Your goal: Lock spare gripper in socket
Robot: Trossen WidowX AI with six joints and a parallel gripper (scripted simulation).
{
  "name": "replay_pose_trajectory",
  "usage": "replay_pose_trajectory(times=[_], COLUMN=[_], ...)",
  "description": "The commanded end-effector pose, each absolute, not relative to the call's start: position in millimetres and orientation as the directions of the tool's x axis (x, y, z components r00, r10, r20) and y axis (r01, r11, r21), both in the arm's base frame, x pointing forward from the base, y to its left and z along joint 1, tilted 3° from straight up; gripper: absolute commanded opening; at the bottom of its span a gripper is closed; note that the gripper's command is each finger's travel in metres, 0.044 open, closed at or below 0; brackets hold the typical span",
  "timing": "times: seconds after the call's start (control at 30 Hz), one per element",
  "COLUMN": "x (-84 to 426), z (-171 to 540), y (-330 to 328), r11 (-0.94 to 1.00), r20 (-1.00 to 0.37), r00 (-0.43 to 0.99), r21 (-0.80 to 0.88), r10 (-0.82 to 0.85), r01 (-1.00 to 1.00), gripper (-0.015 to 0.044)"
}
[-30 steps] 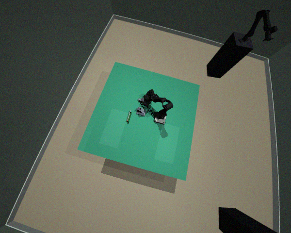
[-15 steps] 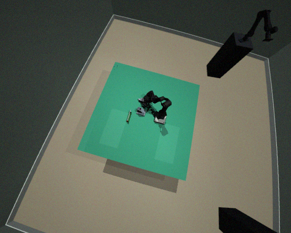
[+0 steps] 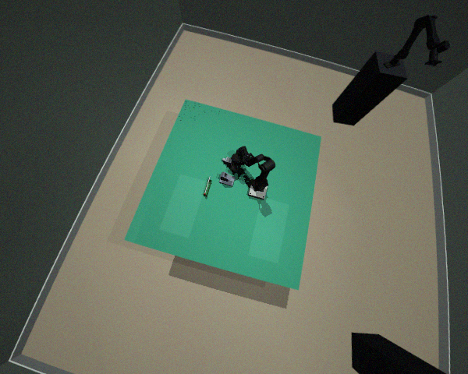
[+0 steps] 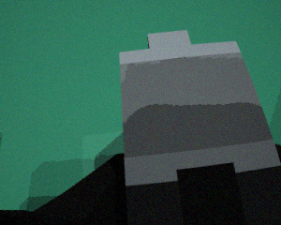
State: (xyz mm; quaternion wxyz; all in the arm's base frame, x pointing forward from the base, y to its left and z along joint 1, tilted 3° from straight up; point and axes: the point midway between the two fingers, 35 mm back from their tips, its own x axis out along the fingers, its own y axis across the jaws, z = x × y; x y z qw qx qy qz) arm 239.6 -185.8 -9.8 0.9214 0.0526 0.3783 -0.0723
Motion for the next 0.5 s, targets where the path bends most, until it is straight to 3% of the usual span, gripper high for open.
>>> replay_pose_trajectory(times=[0.0, 0.17, 0.37, 0.47], x=[239, 239, 241, 243], z=[-11, -11, -3, 7], y=[-186, -186, -189, -191], r11=[0.983, 0.983, 0.983, 0.983], r20=[-0.707, -0.707, -0.707, -0.707], r00=[0.7, 0.7, 0.7, 0.7], r21=[0.045, 0.045, 0.044, 0.044], r10=[-0.097, -0.097, -0.097, -0.097], r01=[0.181, 0.181, 0.181, 0.181], gripper=[0.019, 0.0157, 0.0, 0.0])
